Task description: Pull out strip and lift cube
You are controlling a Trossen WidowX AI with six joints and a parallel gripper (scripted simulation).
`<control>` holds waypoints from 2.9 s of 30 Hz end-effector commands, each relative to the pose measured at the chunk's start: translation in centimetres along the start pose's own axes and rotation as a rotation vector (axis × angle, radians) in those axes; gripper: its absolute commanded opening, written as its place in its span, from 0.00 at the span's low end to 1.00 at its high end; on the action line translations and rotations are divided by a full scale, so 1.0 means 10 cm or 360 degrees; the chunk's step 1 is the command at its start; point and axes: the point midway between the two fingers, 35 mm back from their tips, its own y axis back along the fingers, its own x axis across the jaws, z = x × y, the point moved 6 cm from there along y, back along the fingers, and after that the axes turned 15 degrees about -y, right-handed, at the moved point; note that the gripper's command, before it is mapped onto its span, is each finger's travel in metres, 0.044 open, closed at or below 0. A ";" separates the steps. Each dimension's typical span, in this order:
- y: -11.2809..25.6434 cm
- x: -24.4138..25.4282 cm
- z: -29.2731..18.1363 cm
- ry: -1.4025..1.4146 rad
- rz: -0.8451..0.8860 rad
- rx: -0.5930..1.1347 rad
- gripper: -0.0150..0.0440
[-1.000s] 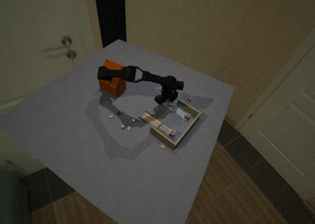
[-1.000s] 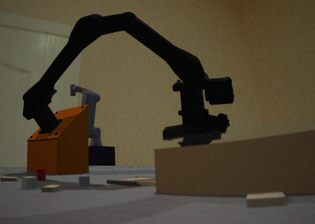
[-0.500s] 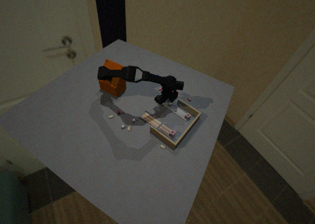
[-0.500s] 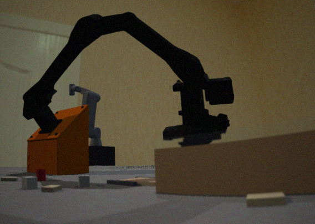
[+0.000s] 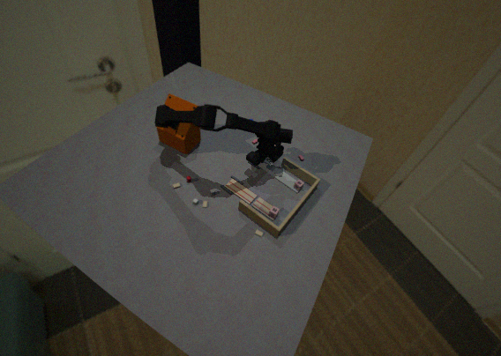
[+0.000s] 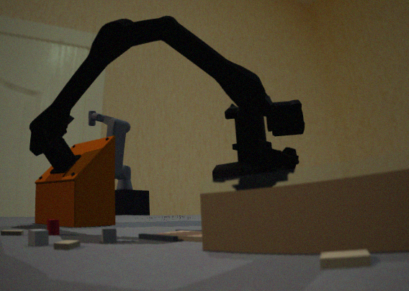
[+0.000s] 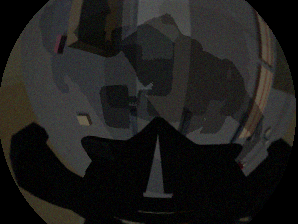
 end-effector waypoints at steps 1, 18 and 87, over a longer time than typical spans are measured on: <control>-0.04 -0.01 0.01 -0.0001 -0.0006 0.0002 0.25; -0.04 -0.07 -0.25 0.0000 -0.0006 0.0004 0.25; -0.06 -0.35 -1.26 0.0005 -0.0006 0.0009 0.25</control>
